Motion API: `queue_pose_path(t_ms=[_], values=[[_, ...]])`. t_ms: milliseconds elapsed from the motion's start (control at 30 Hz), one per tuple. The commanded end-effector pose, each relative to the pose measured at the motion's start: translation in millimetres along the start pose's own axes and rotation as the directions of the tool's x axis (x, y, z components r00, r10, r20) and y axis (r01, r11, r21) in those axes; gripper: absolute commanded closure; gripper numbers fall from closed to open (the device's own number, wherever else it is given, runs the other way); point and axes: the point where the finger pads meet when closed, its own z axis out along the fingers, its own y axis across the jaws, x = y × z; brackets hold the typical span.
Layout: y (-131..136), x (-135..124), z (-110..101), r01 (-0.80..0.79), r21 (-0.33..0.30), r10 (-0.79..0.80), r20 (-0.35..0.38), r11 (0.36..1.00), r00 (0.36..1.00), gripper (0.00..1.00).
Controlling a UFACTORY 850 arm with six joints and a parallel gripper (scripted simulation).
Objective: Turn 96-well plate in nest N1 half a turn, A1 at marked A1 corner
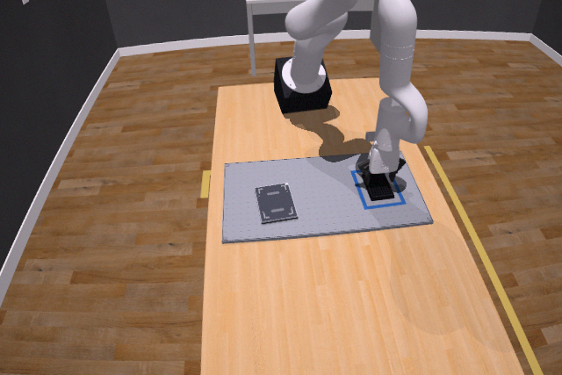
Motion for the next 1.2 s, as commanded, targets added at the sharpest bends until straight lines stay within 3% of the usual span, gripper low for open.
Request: queue_pose_path(t_ms=[0,1167], values=[[0,-1,1,0.000,-0.005,0.000,0.007,1.000,1.000,0.00],[0,-1,17,0.000,-0.005,0.000,0.007,1.000,1.000,0.00]])
